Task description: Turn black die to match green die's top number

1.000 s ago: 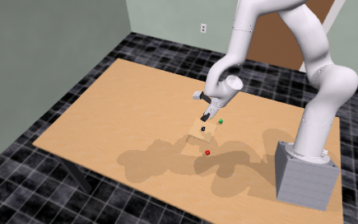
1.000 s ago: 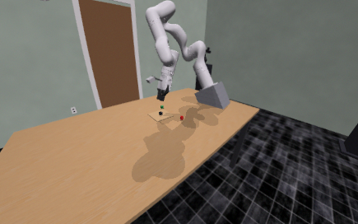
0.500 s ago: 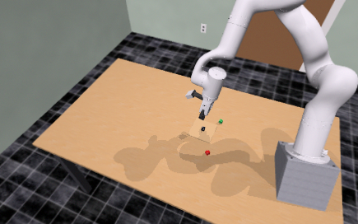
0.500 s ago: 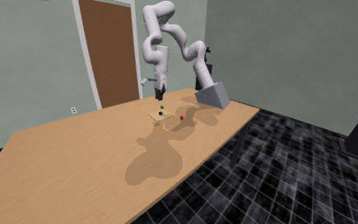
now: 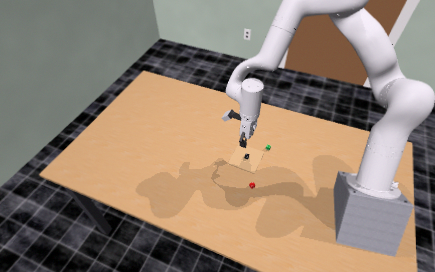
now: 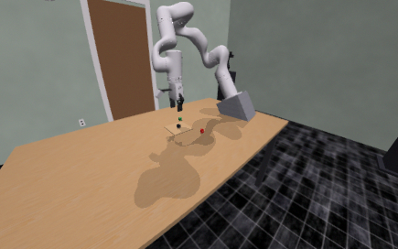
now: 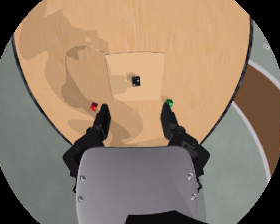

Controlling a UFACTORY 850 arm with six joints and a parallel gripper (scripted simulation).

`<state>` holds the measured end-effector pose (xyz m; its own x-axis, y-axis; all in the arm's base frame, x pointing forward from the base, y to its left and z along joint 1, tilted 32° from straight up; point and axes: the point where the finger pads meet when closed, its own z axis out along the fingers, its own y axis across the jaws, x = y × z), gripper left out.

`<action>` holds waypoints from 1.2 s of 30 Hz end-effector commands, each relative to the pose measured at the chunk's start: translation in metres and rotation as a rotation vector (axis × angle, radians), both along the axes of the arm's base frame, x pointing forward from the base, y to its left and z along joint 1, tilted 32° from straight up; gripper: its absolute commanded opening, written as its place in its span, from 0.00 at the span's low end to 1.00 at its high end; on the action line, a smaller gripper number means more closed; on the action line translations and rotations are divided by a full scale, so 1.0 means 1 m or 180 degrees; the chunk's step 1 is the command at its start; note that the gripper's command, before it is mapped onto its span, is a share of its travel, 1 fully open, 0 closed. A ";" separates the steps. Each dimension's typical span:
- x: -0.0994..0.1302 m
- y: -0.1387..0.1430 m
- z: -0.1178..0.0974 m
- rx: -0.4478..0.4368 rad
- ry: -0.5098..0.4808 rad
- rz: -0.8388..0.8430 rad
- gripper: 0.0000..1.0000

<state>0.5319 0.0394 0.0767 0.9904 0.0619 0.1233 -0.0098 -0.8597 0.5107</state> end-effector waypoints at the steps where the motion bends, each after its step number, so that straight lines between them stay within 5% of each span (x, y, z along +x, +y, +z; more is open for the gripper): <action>1: 0.001 0.000 0.001 -0.0001 0.0007 -0.0004 1.00; 6: 0.001 -0.001 -0.002 -0.0005 0.0015 0.0010 1.00; 13: -0.001 -0.021 -0.036 -0.0029 0.0124 0.0174 1.00; 14: -0.001 -0.021 -0.036 -0.0029 0.0124 0.0174 0.36; 36: -0.001 -0.021 -0.036 -0.0029 0.0124 0.0174 0.36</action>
